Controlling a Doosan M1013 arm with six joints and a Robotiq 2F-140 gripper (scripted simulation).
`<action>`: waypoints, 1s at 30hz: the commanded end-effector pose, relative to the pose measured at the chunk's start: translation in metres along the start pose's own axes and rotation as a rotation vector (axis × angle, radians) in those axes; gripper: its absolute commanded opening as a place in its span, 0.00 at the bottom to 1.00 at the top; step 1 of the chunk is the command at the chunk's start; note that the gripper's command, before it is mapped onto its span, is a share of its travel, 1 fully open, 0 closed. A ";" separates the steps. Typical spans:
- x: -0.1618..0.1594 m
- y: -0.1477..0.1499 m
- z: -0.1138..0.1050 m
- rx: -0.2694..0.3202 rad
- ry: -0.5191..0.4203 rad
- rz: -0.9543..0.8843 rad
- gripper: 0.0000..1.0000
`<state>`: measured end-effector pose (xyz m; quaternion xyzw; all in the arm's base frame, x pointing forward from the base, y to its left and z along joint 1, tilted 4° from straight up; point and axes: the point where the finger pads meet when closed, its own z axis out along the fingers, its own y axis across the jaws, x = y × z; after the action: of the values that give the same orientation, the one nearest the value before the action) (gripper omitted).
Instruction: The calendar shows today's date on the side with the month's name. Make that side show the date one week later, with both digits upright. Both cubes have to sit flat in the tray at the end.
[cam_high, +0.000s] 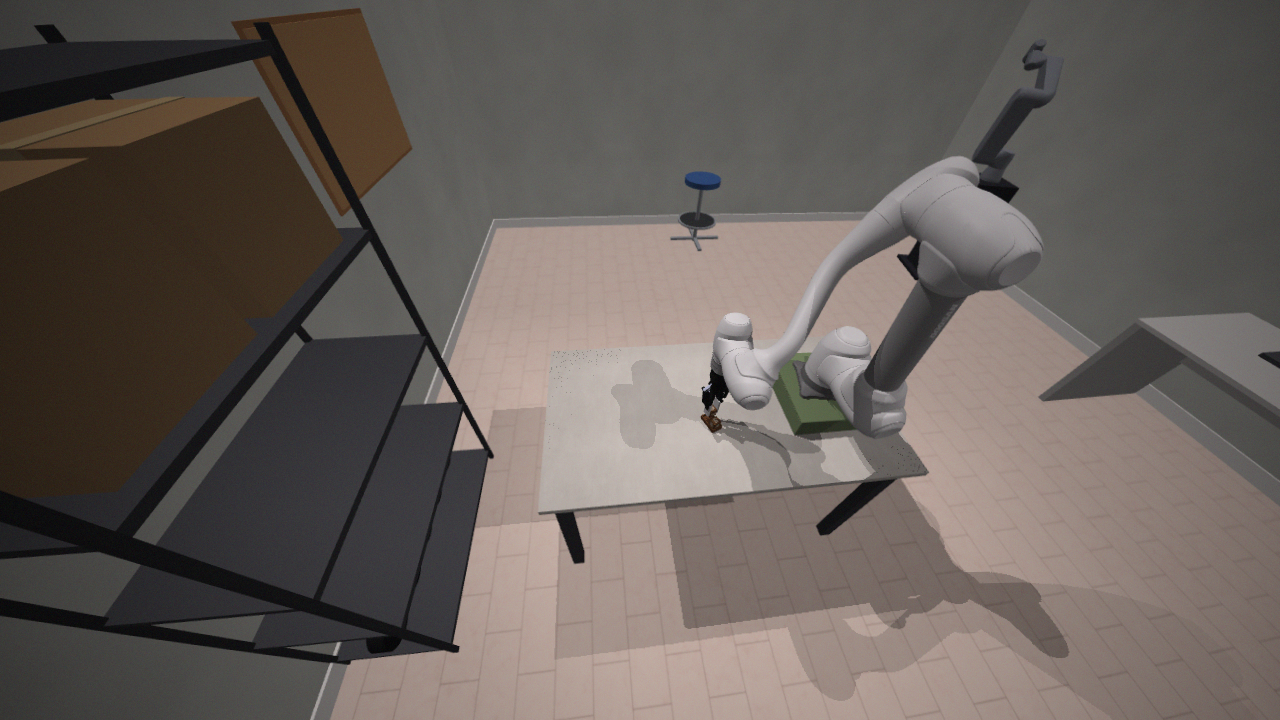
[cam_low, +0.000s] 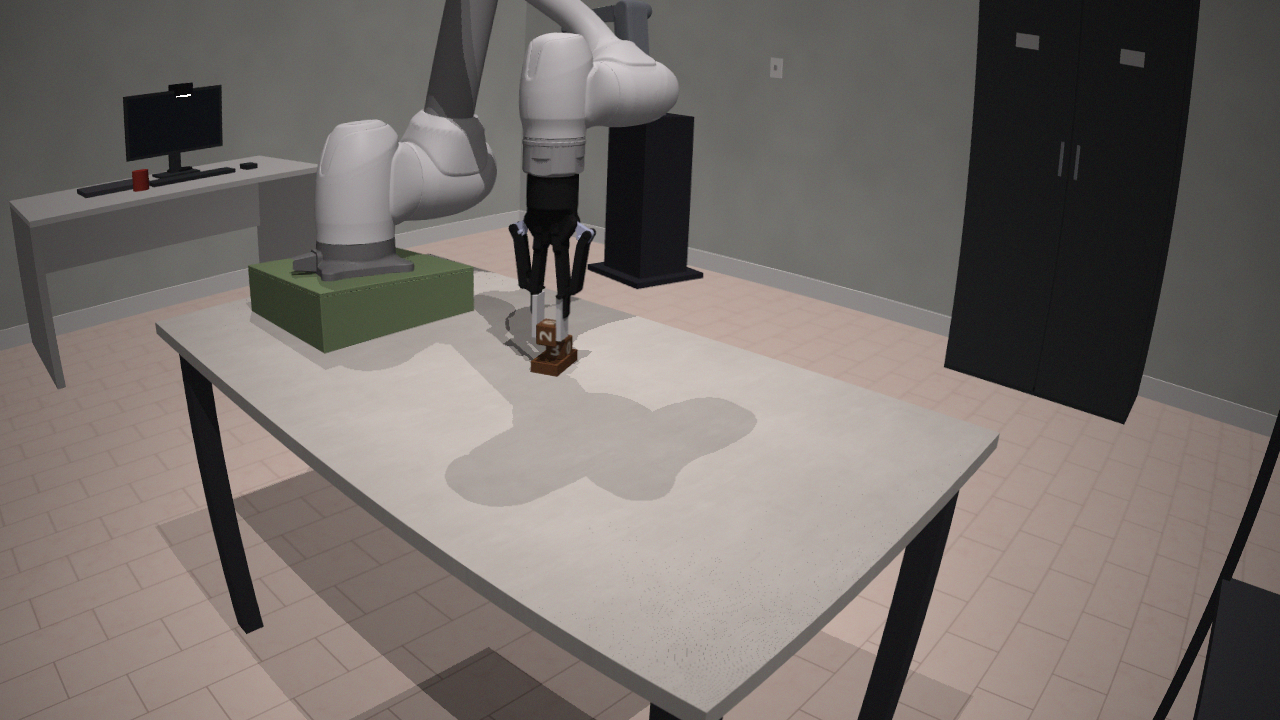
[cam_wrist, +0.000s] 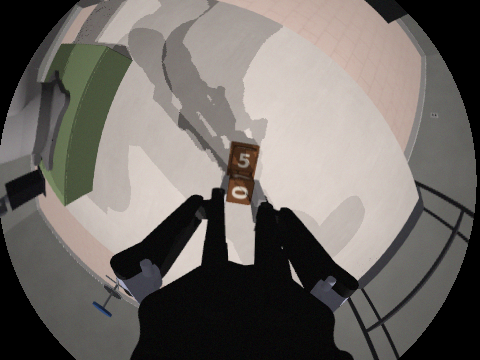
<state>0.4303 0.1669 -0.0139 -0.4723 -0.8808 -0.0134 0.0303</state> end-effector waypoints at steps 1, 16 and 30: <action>0.000 0.000 0.002 0.000 0.000 0.000 0.25; 0.000 0.000 0.013 0.000 0.000 0.000 0.25; 0.000 0.000 0.021 0.000 0.000 0.000 0.25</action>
<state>0.4294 0.1680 -0.0347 -0.4723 -0.8808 -0.0134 0.0303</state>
